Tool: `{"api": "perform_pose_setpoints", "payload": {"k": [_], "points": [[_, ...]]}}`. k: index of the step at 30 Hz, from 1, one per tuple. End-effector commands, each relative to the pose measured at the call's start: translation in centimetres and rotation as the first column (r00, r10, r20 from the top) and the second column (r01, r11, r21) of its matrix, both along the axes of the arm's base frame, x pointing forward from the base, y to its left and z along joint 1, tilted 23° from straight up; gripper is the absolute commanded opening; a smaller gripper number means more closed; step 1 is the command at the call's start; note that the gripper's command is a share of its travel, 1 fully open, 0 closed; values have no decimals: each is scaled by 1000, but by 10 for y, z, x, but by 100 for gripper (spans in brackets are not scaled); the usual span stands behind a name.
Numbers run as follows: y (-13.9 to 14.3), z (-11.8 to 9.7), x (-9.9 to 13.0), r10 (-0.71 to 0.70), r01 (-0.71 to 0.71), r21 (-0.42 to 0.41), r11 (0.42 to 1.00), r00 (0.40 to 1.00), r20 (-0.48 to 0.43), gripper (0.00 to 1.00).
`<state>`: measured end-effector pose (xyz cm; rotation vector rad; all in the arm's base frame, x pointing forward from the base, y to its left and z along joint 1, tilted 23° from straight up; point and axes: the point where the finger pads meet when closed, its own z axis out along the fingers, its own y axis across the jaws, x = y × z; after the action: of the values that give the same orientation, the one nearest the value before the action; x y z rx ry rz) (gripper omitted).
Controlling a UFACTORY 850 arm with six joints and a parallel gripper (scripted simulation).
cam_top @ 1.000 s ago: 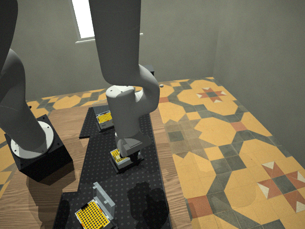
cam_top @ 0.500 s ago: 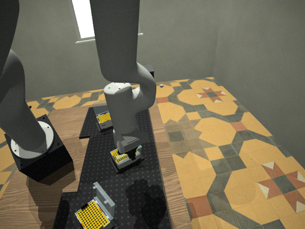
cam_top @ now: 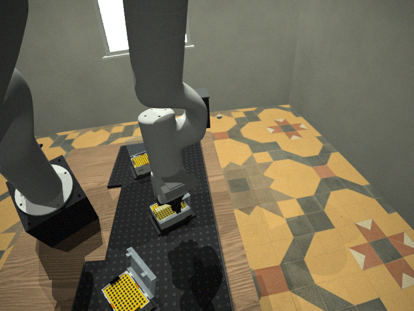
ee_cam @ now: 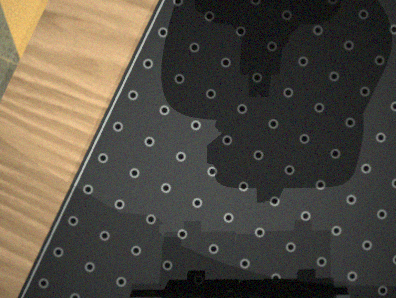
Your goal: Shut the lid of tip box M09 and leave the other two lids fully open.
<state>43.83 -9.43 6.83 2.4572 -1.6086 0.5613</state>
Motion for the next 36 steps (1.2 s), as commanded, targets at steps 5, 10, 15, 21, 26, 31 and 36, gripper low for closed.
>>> {"api": "perform_pose_setpoints", "payload": {"k": [5, 10, 15, 21, 26, 31, 36], "points": [[10, -2, -4, 0, 0, 0, 1000, 1000, 2, 0], [16, -4, -6, 0, 0, 0, 1000, 1000, 2, 0], [19, -5, -8, 0, 0, 0, 1000, 1000, 2, 0], [26, -7, -11, 0, 0, 0, 1000, 1000, 2, 0], [32, -9, -13, 0, 0, 0, 1000, 1000, 2, 0], [37, -10, -15, 0, 0, 0, 1000, 1000, 2, 0], [42, -12, -17, 0, 0, 0, 1000, 1000, 2, 0]]}}
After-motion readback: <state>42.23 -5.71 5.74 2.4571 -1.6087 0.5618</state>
